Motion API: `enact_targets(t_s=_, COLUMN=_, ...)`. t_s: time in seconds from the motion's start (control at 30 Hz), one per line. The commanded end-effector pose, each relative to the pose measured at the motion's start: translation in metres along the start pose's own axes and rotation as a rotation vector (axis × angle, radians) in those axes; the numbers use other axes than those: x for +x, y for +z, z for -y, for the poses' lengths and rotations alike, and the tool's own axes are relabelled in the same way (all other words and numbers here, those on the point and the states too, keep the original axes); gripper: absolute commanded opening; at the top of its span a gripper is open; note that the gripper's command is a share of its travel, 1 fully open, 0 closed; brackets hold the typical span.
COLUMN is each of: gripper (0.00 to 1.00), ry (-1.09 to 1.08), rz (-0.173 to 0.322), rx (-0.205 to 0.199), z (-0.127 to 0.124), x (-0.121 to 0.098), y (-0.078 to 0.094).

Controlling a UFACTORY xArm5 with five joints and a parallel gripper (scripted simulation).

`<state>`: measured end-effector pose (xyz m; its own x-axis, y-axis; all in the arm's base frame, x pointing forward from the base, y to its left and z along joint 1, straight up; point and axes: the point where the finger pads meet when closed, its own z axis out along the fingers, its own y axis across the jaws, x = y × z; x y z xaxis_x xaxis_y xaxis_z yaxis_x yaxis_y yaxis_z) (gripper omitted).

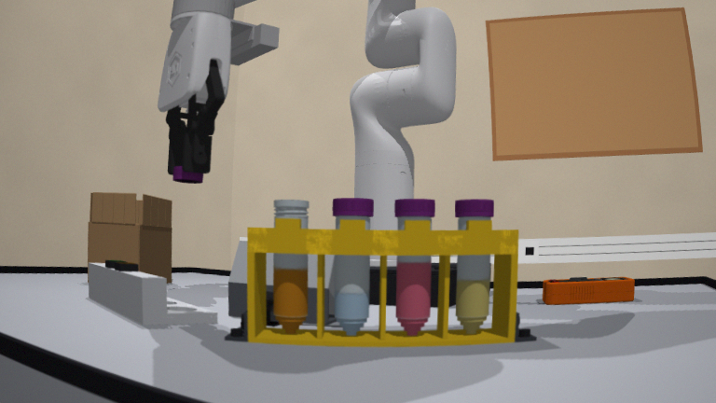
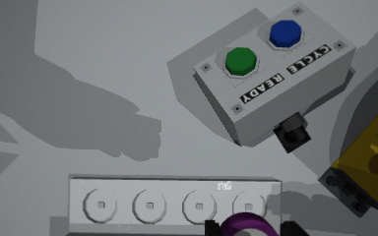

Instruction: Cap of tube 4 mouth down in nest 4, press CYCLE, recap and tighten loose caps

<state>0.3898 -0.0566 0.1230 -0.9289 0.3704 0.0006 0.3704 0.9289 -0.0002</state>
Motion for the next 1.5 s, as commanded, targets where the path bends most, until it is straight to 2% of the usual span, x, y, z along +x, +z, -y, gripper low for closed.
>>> enact_targets(t_s=0.0, gripper=0.0, ry=-0.003, rz=0.004, rx=-0.005, z=0.034, x=-0.008, y=-0.001)
enact_targets(t_s=0.1, gripper=0.0, ry=-0.003, rz=0.004, rx=-0.005, z=0.041, x=-0.009, y=-0.001)
enact_targets(t_s=0.47, gripper=0.0, ry=-0.003, rz=0.004, rx=-0.004, z=0.123, x=-0.022, y=-0.001)
enact_targets(t_s=0.77, gripper=0.0, ry=-0.003, rz=0.004, rx=-0.004, z=0.126, x=-0.023, y=-0.001)
enact_targets(t_s=1.17, gripper=0.0, ry=-0.003, rz=0.003, rx=-0.004, z=0.126, x=-0.023, y=0.059)
enact_targets(t_s=1.23, gripper=0.0, ry=-0.003, rz=0.003, rx=-0.004, z=0.126, x=-0.023, y=0.059)
enact_targets(t_s=1.47, gripper=0.0, ry=-0.003, rz=0.003, rx=-0.004, z=0.126, x=-0.023, y=0.094)
